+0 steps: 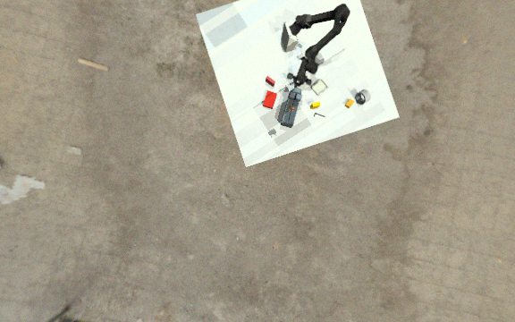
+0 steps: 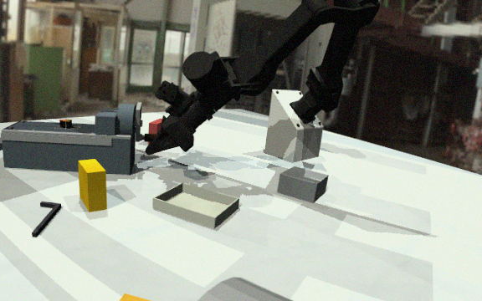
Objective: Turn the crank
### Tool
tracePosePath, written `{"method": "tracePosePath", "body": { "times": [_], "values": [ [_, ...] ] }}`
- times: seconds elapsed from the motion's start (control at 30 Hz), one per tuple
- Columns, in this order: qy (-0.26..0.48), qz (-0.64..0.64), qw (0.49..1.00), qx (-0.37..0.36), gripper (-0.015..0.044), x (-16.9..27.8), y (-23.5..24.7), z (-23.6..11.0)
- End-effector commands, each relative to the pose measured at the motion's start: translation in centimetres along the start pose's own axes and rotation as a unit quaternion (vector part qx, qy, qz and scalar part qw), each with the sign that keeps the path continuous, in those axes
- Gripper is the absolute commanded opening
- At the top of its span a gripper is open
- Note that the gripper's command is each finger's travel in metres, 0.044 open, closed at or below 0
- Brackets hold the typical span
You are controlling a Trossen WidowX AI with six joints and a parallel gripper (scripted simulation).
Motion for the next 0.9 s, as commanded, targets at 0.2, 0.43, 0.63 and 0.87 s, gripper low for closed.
{"method": "tracePosePath", "body": {
  "times": [0.2, 0.43, 0.63, 0.87],
  "values": [
    [0.001, -0.005, 1.000, -0.011, 0.0000, -0.08, 0.91, 0.13],
    [0.001, -0.005, 1.000, -0.011, 0.0000, -0.10, 0.98, 0.12],
    [0.001, -0.005, 1.000, -0.011, 0.0000, -0.12, 1.04, 0.11],
    [0.001, -0.005, 1.000, -0.011, 0.0000, -0.13, 1.10, 0.11]
  ]
}}
Point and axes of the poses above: the point midway between the two fingers, 35 mm back from their tips, its own z axis out along the fingers, its own y axis across the jaws, x = y × z, the point moved 4 cm from there along -z, back along the fingers, and after that the axes turned 12 degrees about -z, right-handed, at the moved point
